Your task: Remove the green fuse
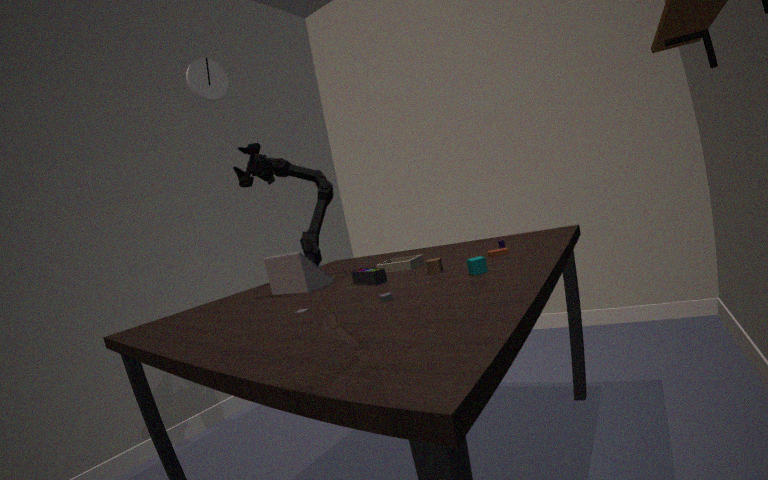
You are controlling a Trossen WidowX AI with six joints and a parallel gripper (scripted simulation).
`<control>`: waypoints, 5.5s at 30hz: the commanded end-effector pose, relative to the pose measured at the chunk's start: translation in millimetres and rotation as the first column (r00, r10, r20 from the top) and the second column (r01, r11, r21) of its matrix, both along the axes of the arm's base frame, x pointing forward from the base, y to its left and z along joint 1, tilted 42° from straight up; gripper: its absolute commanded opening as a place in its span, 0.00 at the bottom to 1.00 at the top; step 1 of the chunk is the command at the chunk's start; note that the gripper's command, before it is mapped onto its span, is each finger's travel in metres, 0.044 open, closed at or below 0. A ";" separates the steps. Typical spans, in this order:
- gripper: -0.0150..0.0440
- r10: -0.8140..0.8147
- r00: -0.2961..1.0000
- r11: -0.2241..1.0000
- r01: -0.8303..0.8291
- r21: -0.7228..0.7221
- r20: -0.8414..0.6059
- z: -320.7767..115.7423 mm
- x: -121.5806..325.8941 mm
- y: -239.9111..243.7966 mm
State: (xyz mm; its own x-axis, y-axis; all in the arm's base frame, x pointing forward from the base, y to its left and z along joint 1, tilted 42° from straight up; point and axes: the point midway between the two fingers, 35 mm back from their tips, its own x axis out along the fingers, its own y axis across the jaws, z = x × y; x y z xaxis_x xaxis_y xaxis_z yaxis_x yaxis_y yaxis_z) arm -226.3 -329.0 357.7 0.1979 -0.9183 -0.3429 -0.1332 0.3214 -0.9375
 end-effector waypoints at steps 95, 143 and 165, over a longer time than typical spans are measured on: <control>0.38 0.769 0.484 -0.358 -0.215 0.909 0.418 -352.6 538.6 284.4; 0.32 0.772 0.480 -0.356 -0.217 0.909 0.417 -364.6 538.2 296.4; 0.25 0.772 0.480 -0.356 -0.216 0.909 0.417 -360.3 538.5 292.2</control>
